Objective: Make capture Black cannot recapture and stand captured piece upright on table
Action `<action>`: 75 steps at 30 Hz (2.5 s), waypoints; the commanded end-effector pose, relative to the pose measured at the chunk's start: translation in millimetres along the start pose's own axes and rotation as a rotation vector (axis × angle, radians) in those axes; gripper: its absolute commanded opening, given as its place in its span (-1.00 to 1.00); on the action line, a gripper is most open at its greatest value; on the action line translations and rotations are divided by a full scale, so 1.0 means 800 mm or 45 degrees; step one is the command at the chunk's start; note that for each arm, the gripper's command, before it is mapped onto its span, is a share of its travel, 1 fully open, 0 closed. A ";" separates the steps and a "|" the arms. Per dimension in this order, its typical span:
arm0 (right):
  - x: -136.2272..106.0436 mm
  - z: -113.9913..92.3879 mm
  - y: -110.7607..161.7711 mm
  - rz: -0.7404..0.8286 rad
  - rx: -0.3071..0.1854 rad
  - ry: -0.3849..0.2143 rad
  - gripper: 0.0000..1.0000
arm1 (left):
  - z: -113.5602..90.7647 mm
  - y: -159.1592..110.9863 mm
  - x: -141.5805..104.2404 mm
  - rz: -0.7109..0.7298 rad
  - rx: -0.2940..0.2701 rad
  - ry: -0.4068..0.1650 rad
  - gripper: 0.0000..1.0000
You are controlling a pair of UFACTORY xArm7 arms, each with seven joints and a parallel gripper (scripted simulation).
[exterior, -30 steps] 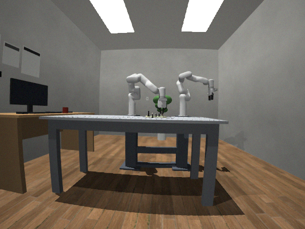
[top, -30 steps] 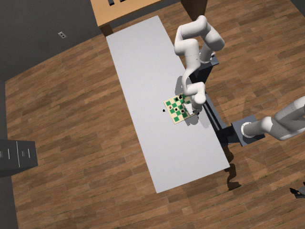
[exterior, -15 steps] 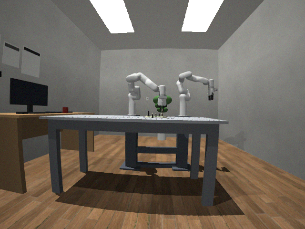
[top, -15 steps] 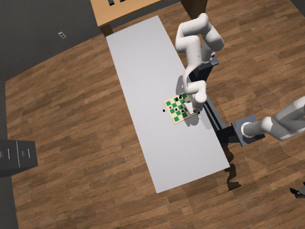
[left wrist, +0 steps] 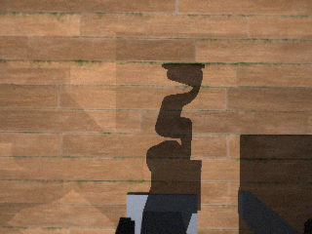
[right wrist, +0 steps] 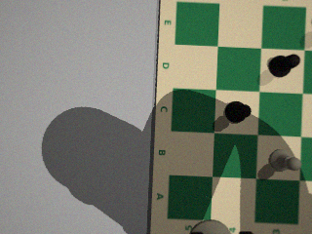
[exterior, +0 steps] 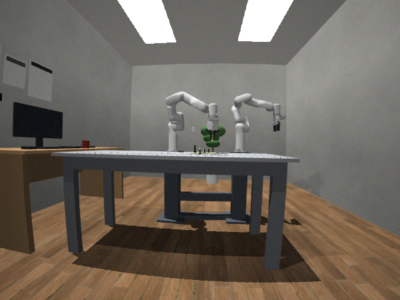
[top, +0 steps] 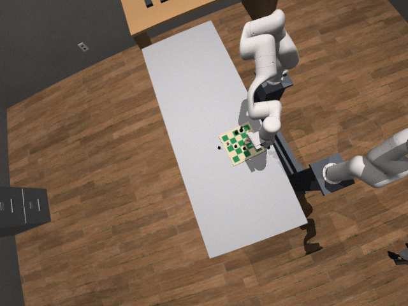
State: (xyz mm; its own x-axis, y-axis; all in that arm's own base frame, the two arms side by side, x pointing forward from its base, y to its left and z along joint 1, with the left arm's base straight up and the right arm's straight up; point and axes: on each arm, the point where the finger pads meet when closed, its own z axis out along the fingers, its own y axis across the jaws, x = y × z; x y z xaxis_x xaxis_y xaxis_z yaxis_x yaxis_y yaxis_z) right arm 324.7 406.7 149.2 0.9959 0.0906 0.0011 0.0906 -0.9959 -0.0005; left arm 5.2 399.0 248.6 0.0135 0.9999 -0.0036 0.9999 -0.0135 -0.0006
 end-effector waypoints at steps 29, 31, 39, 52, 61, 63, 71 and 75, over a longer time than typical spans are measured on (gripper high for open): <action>0.040 -0.007 0.040 -0.790 0.001 0.004 -1.00 | -0.002 0.000 0.001 0.000 -0.001 0.005 1.00; 0.043 -0.007 0.044 -0.849 0.001 0.004 -1.00 | -0.002 0.000 0.001 0.000 -0.001 0.005 1.00; 0.045 -0.007 0.047 -0.902 0.001 0.004 -1.00 | -0.002 0.000 0.001 0.000 -0.001 0.005 1.00; 0.045 -0.005 0.047 -0.913 0.001 0.004 -1.00 | -0.002 0.000 0.001 0.000 -0.001 0.005 1.00; 0.046 0.018 0.047 -0.930 0.002 0.003 -1.00 | -0.002 0.000 0.001 0.000 -0.001 0.005 1.00; 0.046 0.030 0.047 -0.930 0.002 0.003 -1.00 | -0.002 0.000 0.001 0.000 -0.001 0.005 1.00; 0.047 0.080 0.048 -0.930 0.002 0.003 -1.00 | -0.002 0.000 0.001 0.000 -0.001 0.005 1.00; 0.048 0.099 0.049 -0.930 0.002 0.003 -1.00 | -0.002 0.000 0.001 0.000 -0.001 0.005 1.00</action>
State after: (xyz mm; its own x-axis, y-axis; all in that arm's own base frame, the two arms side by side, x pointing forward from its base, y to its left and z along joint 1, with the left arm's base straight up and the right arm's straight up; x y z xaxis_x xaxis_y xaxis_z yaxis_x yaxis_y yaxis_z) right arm 363.8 369.5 84.4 0.6809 0.7324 -0.0016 0.7324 -0.6809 -0.0014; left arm 5.2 399.0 248.6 0.0135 0.9999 -0.0036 0.9999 -0.0135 -0.0006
